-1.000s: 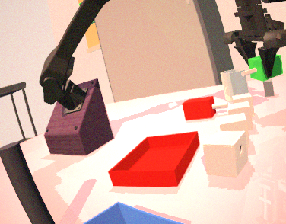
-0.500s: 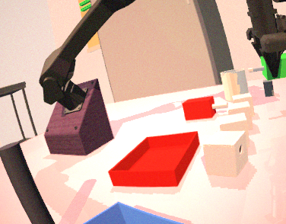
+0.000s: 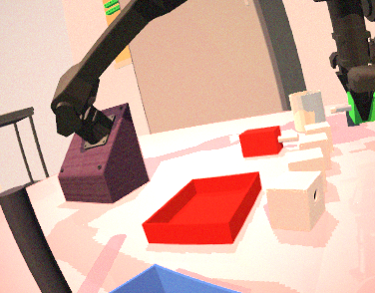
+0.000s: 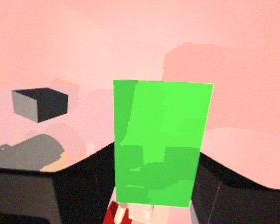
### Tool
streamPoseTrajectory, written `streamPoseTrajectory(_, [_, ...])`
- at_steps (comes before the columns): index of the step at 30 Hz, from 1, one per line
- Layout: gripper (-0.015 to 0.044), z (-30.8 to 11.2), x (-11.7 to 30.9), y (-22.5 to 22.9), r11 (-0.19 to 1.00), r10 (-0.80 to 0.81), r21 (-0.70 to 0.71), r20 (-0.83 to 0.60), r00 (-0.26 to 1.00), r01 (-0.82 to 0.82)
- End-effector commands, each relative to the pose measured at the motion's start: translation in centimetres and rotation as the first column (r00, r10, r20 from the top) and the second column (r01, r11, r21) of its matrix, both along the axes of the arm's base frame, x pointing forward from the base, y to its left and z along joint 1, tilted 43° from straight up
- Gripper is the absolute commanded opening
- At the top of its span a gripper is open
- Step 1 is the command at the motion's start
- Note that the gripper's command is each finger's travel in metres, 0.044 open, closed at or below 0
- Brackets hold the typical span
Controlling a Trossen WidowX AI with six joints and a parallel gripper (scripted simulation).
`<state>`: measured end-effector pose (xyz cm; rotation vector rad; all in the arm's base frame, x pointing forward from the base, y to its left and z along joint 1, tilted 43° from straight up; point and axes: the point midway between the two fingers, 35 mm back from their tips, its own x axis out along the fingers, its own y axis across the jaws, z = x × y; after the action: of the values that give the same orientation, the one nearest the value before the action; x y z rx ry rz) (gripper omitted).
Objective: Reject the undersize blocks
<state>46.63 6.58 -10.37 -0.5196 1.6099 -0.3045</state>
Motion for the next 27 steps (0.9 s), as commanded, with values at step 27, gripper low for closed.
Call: streamPoseTrajectory(27, [0.0,-2.8,0.4,-2.0,1.0,0.015,-0.002,0.005,1.0,-0.015])
